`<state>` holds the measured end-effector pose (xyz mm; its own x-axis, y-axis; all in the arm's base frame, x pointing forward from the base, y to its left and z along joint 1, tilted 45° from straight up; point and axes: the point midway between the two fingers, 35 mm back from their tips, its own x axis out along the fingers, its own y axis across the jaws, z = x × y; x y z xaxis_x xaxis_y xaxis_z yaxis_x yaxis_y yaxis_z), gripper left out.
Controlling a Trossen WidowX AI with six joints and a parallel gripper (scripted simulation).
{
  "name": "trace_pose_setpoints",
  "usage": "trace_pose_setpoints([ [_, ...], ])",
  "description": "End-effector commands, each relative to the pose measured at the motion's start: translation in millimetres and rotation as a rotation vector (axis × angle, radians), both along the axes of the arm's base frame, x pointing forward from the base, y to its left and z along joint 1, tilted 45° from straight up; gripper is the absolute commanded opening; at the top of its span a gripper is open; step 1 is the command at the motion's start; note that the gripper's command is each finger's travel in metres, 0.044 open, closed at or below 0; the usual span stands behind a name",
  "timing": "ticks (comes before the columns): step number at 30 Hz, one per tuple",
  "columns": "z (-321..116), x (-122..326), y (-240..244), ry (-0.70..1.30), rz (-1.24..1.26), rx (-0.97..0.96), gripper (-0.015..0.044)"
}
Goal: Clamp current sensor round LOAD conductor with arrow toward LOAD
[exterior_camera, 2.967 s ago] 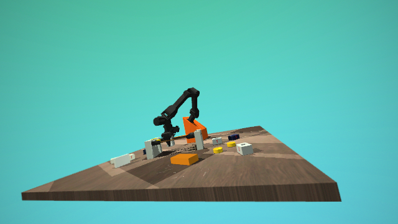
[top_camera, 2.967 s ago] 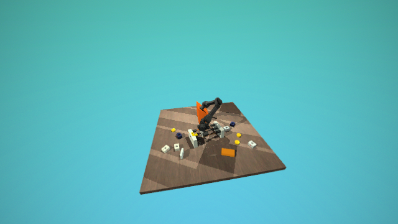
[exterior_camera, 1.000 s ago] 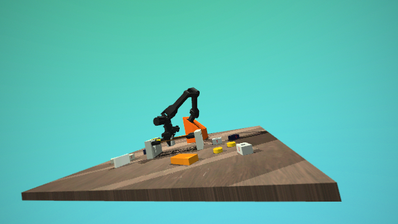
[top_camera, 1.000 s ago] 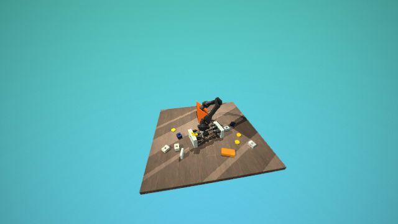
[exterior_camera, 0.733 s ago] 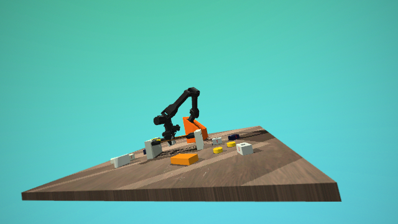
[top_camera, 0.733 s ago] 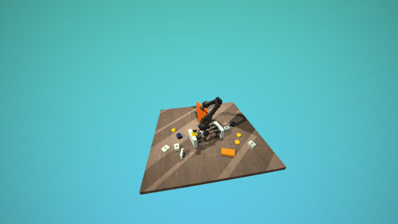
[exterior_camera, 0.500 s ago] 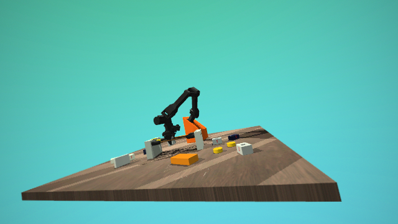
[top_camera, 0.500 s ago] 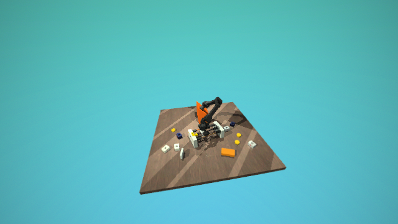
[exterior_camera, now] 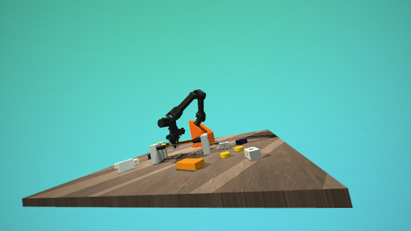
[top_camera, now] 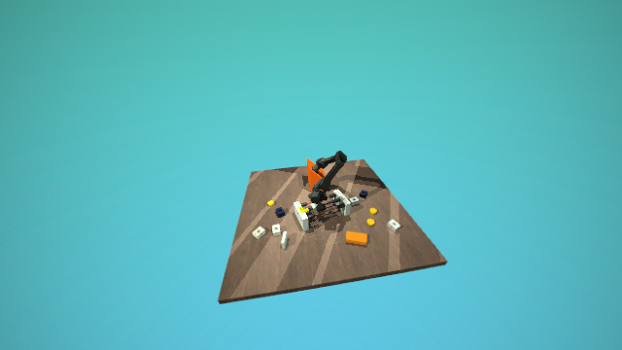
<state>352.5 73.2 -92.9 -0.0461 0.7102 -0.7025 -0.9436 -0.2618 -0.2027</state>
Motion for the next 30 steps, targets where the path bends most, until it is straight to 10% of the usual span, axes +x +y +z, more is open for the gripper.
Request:
trace_pose_setpoints([
  [1,0.0,-0.1,0.5,-0.001,0.001,0.001,0.0000],
  [6,0.0,-0.1,0.5,-0.001,0.001,0.001,0.0000],
  [23,0.0,0.5,-0.6,0.002,0.004,-0.001,0.0440],
  [30,0.2,-0.2,0.3,0.002,0.001,0.000,0.0256],
])
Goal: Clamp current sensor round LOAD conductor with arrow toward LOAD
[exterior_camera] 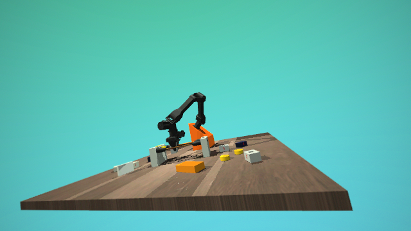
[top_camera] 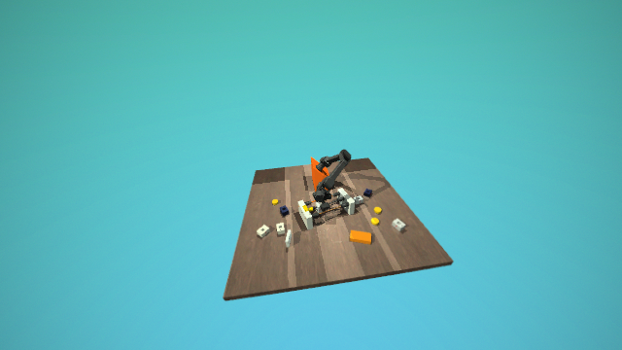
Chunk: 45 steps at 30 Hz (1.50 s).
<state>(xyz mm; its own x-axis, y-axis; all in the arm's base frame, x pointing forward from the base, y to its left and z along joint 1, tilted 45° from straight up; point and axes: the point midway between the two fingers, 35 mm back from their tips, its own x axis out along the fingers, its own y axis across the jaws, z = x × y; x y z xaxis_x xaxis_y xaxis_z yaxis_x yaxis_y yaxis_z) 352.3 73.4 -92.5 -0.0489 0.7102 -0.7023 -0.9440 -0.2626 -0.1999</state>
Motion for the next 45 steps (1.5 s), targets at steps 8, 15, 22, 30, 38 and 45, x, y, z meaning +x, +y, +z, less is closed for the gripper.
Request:
trace_pose_setpoints([
  [8,-0.2,0.0,0.0,-0.001,0.000,0.000,0.0144],
  [15,-0.2,0.0,0.0,-0.001,0.000,0.000,0.0098],
  [22,2.8,0.2,-2.9,-0.007,-0.002,-0.002,0.0000],
  [30,-0.1,-0.4,-0.4,0.001,-0.001,0.000,0.0000],
  [38,-0.4,-1.6,-0.7,-0.037,-0.042,0.020,0.0000],
  [45,-0.5,-2.2,-0.8,-0.037,-0.042,0.020,0.0000],
])
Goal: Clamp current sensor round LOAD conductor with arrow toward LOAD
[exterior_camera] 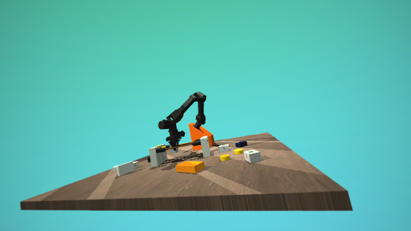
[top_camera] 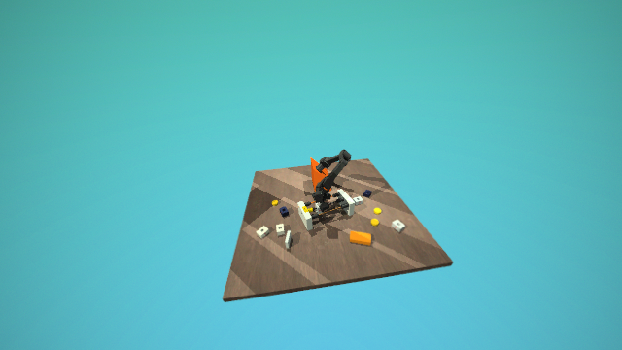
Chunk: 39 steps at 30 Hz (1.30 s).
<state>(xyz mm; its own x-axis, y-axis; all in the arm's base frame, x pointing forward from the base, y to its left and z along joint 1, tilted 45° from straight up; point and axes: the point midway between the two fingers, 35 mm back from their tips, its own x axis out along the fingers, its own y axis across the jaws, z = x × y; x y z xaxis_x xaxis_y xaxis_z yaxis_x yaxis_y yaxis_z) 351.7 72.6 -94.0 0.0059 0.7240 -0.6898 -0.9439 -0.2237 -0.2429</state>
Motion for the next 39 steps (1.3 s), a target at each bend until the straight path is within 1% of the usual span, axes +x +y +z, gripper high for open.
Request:
trace_pose_setpoints([
  [1,0.8,-2.0,-0.1,0.003,-0.005,0.002,0.0000],
  [10,-3.2,-2.0,3.4,0.002,-0.004,0.001,0.0000],
  [20,-0.7,-1.4,-0.3,0.001,-0.006,0.000,0.0263],
  [39,-0.7,-1.4,-0.3,0.001,-0.006,0.000,0.0264],
])
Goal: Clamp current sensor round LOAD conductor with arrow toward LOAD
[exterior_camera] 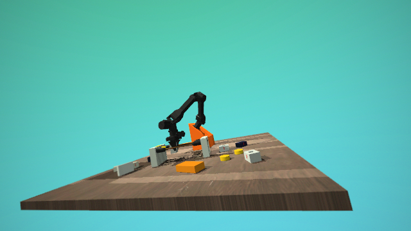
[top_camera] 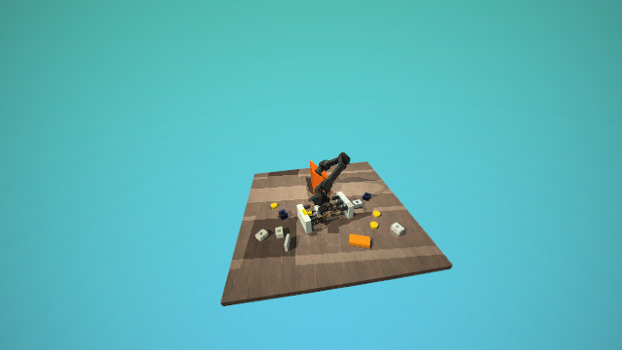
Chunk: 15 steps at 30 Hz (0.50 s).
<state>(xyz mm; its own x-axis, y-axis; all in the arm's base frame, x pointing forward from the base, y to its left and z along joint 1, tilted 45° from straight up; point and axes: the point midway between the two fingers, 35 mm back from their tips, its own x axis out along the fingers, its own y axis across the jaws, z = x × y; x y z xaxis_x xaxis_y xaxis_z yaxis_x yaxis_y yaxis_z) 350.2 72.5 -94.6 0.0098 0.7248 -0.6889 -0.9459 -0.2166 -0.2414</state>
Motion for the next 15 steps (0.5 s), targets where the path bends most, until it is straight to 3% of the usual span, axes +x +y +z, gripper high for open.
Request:
trace_pose_setpoints([
  [1,0.0,0.1,-0.2,-0.001,0.001,-0.001,0.0264],
  [14,0.0,0.1,-0.2,-0.001,0.001,-0.001,0.0264],
  [15,0.0,0.1,-0.2,-0.001,0.001,-0.001,0.0290],
])
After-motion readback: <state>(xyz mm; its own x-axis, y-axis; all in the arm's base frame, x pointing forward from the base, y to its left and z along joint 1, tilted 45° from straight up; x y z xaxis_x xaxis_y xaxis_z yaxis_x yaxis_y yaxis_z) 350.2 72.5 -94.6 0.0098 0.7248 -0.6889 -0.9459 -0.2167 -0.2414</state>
